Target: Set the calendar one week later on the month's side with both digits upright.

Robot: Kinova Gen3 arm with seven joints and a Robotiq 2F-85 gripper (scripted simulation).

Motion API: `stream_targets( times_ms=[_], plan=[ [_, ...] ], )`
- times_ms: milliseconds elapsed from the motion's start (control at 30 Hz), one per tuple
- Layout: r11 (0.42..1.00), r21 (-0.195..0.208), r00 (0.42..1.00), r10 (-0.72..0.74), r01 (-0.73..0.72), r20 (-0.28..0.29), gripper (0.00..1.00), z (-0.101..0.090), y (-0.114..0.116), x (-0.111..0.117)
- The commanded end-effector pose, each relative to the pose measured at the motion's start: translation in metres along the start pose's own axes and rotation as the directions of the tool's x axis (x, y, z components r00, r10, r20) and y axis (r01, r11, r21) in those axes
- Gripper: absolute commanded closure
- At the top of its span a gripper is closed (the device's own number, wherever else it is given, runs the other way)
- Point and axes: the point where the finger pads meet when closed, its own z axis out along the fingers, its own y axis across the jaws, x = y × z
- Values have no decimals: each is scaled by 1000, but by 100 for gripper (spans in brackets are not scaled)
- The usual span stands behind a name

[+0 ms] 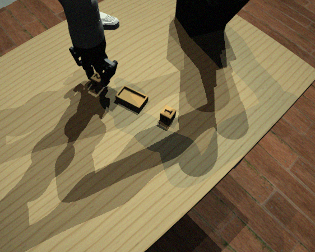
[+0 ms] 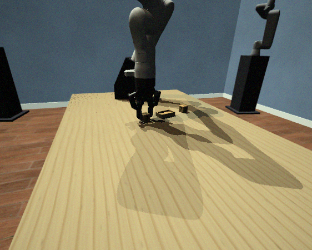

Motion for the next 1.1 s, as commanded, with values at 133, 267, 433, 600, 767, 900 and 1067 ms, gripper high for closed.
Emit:
stream_targets(
  times_ms=[133,267,433,600,767,900,1067],
  plan=[
    [1000,1,1000,0,0,1,54,0,0,0],
    [1000,1,1000,0,0,1,54,0,0,0],
    [1000,1,1000,0,0,1,54,0,0,0],
    [1000,1,1000,0,0,1,54,0,0,0],
    [1000,1,1000,0,0,1,54,0,0,0],
    [1000,1,1000,0,0,1,54,0,0,0],
    [1000,1,1000,0,0,1,74,0,0,0]
  ],
)
